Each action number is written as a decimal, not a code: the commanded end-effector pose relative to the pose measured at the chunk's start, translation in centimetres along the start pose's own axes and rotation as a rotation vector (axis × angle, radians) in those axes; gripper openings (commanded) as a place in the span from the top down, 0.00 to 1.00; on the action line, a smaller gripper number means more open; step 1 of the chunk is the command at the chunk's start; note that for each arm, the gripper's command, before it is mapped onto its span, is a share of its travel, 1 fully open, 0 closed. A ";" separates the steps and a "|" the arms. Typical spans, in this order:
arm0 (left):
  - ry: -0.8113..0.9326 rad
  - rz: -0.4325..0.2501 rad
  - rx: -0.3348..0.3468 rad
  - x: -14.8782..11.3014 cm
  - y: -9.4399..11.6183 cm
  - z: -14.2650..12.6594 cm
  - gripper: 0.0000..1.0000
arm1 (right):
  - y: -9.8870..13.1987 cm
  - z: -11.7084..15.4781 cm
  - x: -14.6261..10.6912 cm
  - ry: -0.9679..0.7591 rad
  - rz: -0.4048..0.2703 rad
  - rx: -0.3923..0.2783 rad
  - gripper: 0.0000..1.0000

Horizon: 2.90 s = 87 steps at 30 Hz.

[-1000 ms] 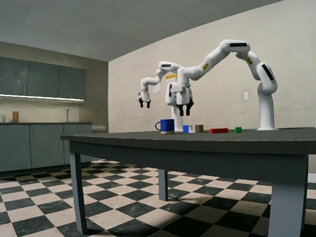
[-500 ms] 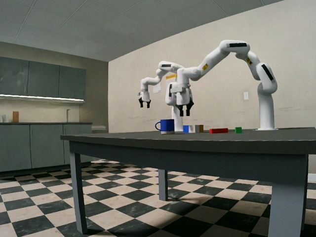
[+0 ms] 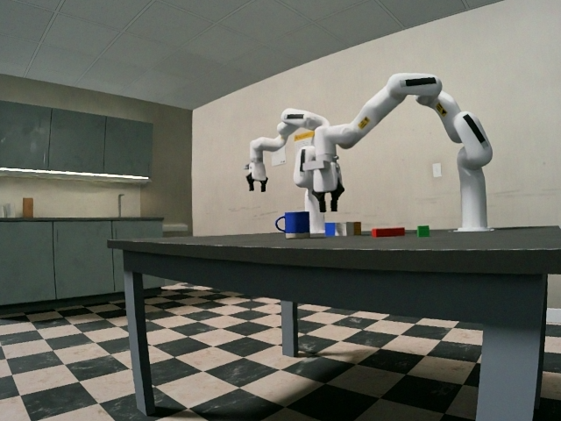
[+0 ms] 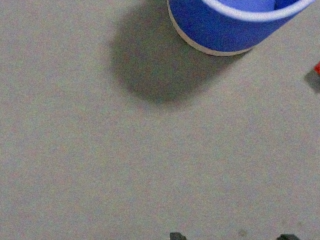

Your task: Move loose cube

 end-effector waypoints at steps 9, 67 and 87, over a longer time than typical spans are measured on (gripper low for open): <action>0.000 0.002 -0.003 0.1 -2.8 0.1 0.52 | 0.1 0.0 0.0 0.000 0.002 0.000 0.00; 0.000 0.002 -0.002 -0.1 -7.5 0.1 0.52 | 0.1 0.0 0.0 0.000 0.002 0.000 0.00; 0.000 0.002 -0.002 -0.7 -7.5 0.2 0.52 | 0.1 0.0 0.0 0.000 0.002 0.000 0.00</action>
Point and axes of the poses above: on each arm, the point where the finger pads meet when closed, its own y axis back along the fingers, its own z axis across the jaws, x = y × z, the point moved 2 cm from there along y, back along the fingers, and after that the axes turned 7 degrees about -y, right-handed, at the moved point
